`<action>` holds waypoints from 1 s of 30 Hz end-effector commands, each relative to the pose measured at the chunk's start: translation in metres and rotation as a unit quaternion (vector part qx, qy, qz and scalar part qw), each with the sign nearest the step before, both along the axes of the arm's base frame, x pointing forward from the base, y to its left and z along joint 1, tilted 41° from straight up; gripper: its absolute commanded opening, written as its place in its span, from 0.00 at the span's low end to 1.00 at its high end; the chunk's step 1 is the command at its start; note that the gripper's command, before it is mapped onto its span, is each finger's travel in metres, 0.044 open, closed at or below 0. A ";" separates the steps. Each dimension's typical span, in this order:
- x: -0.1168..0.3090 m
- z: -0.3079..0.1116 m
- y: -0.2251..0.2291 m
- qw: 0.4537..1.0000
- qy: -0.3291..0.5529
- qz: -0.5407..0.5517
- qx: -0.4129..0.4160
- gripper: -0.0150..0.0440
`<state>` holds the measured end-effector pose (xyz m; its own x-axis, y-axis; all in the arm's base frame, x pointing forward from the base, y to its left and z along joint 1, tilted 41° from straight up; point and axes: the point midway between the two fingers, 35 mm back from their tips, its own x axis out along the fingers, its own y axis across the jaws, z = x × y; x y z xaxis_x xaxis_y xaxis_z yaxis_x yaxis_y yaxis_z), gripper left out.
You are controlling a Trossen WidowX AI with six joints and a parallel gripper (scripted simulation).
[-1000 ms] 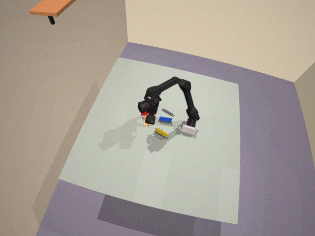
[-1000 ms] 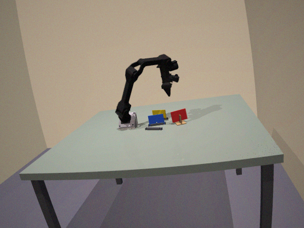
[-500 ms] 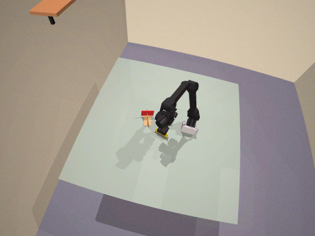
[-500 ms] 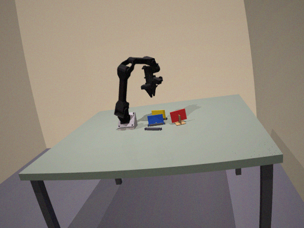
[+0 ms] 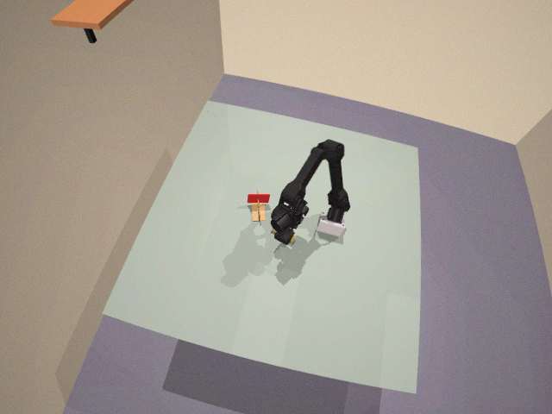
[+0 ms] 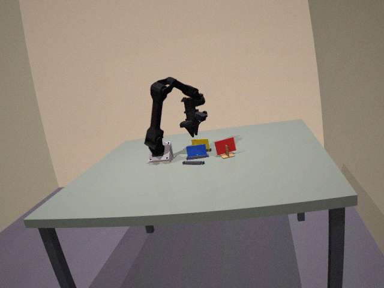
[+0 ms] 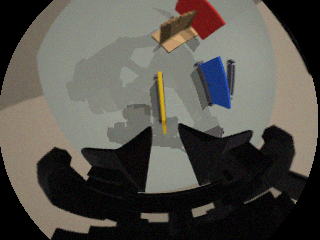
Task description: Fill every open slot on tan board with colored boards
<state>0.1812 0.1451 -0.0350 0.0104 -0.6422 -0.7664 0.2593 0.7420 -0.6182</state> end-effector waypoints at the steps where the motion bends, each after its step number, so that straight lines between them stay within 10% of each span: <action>1: 0.000 -0.003 -0.003 1.000 0.000 0.003 -0.001 0.57; 30: 0.002 -0.034 -0.030 1.000 -0.001 0.003 -0.001 0.57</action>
